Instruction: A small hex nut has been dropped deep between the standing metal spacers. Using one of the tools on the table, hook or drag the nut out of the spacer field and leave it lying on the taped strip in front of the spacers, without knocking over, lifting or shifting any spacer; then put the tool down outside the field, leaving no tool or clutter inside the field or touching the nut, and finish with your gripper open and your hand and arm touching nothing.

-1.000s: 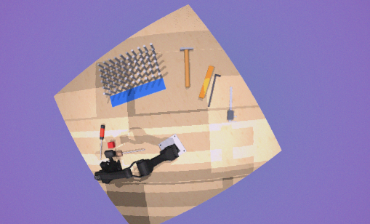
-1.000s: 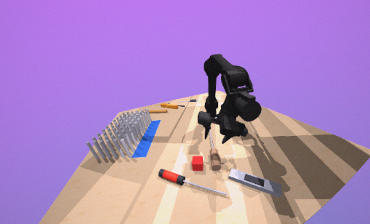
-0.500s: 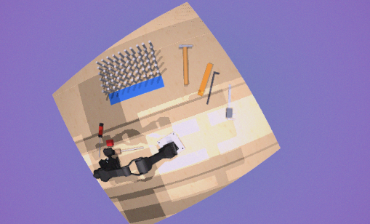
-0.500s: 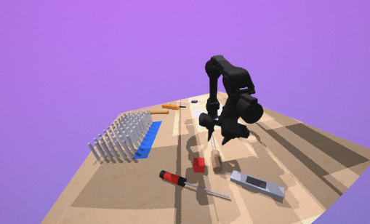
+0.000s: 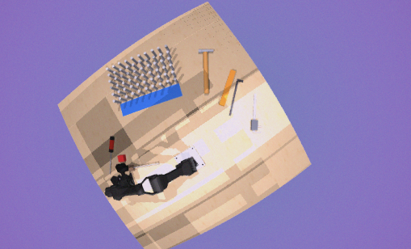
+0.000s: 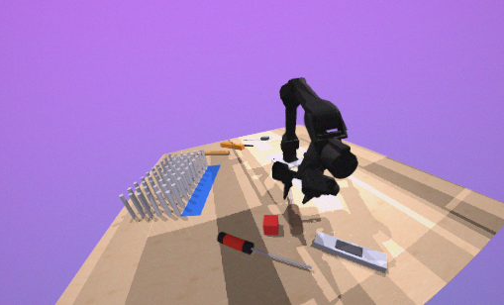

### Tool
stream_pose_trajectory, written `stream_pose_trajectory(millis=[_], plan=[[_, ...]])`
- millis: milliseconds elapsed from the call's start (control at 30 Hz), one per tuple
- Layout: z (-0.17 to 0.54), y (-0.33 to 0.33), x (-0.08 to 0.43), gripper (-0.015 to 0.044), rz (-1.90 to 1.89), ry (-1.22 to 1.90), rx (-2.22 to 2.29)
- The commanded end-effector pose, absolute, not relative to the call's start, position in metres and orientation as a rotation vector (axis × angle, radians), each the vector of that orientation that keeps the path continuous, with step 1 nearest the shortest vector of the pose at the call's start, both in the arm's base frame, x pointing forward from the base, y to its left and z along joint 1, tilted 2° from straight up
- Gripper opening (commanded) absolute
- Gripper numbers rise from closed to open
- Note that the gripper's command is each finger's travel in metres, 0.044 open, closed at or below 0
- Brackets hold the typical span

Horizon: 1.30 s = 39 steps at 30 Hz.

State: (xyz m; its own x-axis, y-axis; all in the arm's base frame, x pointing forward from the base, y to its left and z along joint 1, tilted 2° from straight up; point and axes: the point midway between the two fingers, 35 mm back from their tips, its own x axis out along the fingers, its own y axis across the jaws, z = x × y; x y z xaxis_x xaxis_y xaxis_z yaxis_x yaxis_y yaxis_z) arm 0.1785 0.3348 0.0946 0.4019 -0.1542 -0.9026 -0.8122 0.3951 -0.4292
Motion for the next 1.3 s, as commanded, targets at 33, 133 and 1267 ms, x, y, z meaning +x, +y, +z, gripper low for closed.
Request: stream_pose_trajectory(millis=[33, 133, 1267], plan=[[0.085, 0.334, 0.180, 0.0280, 0.540, 1.100, -1.111], [0.080, 0.334, 0.180, 0.0280, 0.540, 1.100, -1.111], [0.053, 0.333, 0.180, 0.0095, 0.540, 1.100, -1.111]])
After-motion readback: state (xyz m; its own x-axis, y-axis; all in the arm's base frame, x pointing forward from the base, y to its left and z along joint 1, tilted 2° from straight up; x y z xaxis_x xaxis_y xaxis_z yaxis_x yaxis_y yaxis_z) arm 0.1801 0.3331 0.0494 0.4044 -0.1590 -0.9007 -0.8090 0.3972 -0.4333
